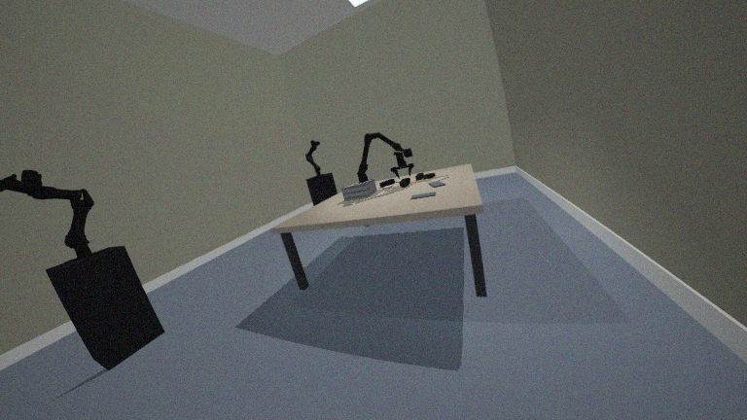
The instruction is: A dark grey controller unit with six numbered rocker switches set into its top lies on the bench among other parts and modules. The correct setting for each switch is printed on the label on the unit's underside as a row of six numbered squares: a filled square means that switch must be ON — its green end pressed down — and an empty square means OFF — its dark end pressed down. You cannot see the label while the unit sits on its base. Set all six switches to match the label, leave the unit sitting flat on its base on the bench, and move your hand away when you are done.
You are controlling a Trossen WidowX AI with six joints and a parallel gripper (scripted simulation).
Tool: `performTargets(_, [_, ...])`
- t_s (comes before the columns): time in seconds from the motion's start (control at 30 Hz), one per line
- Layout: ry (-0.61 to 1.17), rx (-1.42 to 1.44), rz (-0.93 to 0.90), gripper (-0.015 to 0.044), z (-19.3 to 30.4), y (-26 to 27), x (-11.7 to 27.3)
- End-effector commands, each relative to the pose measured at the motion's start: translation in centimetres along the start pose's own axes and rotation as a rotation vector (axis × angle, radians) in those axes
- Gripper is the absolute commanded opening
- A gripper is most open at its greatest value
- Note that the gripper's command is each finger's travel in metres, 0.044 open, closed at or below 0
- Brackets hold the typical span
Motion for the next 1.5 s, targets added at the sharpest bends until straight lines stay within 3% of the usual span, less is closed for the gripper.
performTargets(0.0, [0.005, 0.002, -0.001, 0.044, 0.1, 0.0, 0.3])
performTargets(0.13, [0.0, 0.0, 0.0, 0.044, -0.1, -0.1, 4.7])
performTargets(0.33, [0.0, 0.0, 0.0, 0.044, -0.1, 0.0, 5.0])
performTargets(0.9, [0.0, 0.0, 0.0, 0.0, -0.1, 0.0, 5.0])
performTargets(1.3, [0.0, 0.0, 0.0, 0.0, -0.1, 0.0, 5.0])
performTargets(1.47, [0.0, -0.002, 0.001, 0.0131, -0.1, -0.1, 5.0])
Point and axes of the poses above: the point midway between the two fingers, 35 mm back from their tips, its own x axis back along the fingers, its own y axis across the jaws, z = x × y, the point moved 9 cm from there along x, back along the fingers, and after that the axes turned 1 degree about -x, right-handed, at the moved point
